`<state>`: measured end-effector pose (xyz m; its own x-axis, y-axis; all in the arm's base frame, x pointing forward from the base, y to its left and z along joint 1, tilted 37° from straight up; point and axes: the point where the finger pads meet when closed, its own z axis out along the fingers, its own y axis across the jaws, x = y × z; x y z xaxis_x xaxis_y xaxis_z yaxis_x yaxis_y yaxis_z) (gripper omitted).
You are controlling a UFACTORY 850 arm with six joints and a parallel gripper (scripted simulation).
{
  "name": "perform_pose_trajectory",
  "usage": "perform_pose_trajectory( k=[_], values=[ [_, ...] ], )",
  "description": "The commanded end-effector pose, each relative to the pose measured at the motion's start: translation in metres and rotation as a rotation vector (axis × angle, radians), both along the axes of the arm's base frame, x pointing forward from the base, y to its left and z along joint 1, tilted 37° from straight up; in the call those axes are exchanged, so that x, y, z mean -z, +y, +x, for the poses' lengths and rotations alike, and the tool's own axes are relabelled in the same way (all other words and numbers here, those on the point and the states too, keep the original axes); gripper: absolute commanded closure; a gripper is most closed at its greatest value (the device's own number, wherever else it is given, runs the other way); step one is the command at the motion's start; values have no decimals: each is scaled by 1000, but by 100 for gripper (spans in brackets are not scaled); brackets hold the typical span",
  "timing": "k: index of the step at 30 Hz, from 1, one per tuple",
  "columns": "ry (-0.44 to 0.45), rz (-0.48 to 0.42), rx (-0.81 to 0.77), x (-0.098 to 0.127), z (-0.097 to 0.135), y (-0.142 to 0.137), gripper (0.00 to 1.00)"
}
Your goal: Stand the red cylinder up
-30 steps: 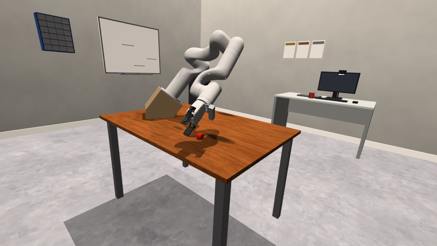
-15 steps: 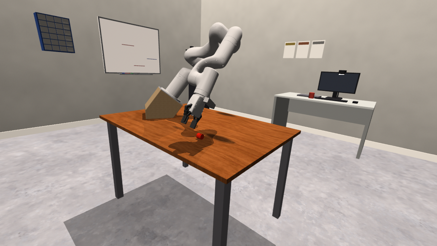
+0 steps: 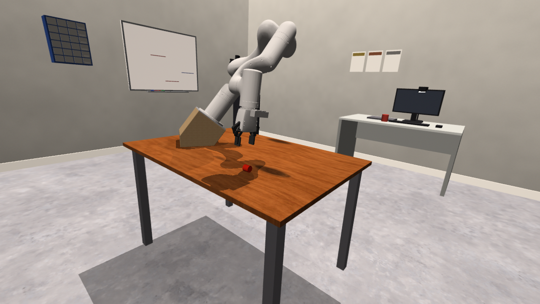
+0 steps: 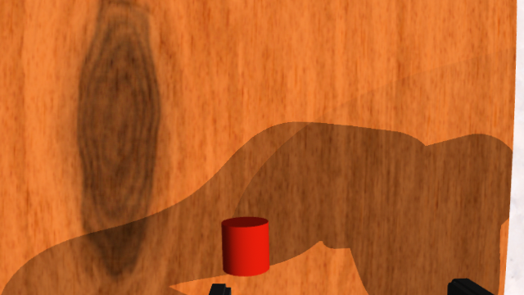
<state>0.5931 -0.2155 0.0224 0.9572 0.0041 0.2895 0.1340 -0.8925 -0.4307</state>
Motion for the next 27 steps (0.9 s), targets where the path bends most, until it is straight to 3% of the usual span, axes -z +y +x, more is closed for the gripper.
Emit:
perform_pose_trajectory(
  k=[1,8,9,27],
  values=[
    [0,112,9,-21,-12,15,0],
    [0,119,10,-22,-12,16,0],
    [0,119,10,-22,-12,16,100],
    [0,119,10,-22,-12,16,100]
  ],
)
